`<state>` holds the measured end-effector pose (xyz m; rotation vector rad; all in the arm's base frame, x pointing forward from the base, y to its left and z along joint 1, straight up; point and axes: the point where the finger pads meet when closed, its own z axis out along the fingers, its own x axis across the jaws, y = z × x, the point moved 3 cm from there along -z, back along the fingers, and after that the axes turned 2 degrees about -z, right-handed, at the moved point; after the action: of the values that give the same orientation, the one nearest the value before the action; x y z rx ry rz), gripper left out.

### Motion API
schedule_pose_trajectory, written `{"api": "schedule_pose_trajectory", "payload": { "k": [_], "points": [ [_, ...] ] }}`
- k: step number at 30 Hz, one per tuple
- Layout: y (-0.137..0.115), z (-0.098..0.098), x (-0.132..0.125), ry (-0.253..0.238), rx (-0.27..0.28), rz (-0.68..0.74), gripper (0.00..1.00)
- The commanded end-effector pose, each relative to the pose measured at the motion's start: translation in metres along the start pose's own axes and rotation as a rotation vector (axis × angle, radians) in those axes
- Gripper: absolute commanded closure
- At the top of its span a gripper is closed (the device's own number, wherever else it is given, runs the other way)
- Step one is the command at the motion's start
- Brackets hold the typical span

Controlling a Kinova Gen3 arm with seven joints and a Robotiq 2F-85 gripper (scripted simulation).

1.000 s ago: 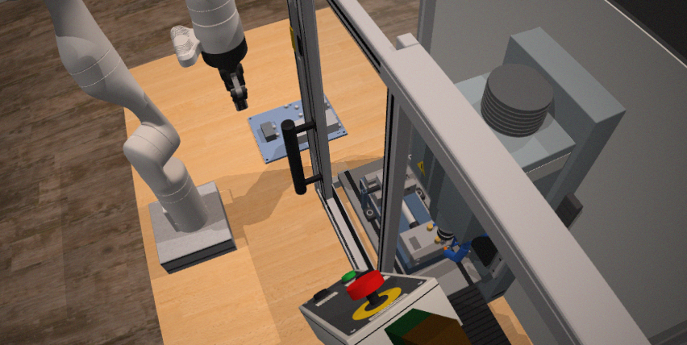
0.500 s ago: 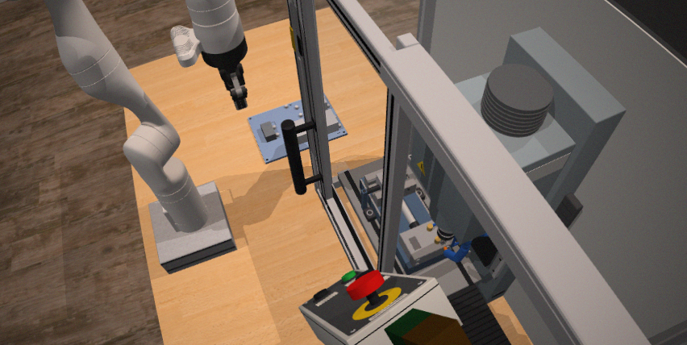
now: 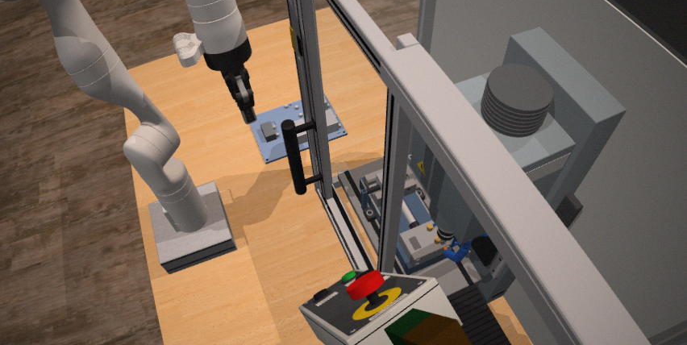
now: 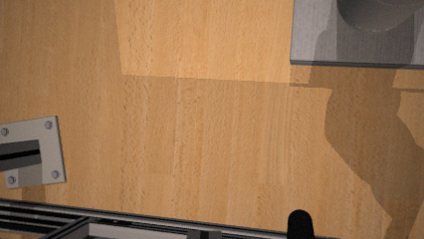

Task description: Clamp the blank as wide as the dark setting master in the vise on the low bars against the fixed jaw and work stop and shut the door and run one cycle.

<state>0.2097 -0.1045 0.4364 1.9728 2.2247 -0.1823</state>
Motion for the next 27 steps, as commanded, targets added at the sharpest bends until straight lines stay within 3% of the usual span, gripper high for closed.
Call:
{"api": "schedule_pose_trajectory", "payload": {
  "k": [1,7,12,24,27],
  "points": [
    [0.000,0.000,-0.002,-0.018,-0.005,-0.004,0.90],
    [0.000,0.000,-0.002,-0.018,-0.005,-0.004,0.90],
    [0.001,0.002,-0.044,-0.233,-0.016,-0.039,0.90],
    [0.001,0.002,-0.044,-0.233,-0.016,-0.039,0.90],
    [0.001,0.004,-0.068,-0.358,-0.023,-0.068,0.90]
  ]
}}
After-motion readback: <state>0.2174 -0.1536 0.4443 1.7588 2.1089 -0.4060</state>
